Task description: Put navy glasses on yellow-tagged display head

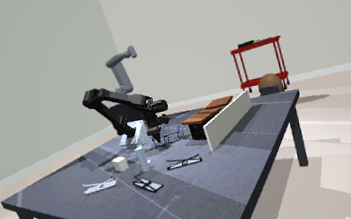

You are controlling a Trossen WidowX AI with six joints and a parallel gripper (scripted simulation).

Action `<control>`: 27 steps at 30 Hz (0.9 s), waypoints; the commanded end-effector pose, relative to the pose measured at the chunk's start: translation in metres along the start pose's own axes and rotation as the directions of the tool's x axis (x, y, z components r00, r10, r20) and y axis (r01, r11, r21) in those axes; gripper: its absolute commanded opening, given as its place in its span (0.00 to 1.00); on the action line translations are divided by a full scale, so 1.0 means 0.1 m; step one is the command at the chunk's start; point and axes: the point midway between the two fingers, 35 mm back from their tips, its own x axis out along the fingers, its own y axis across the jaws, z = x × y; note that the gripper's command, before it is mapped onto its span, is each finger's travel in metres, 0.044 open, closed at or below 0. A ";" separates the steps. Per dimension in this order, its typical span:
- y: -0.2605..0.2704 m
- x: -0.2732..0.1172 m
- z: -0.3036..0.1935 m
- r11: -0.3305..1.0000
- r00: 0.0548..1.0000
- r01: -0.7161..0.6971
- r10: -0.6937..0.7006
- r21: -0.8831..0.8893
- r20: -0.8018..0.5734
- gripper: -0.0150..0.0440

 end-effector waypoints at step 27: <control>0.09 -0.06 -0.01 1.000 1.000 -0.001 0.001 -0.005 -0.004 0.44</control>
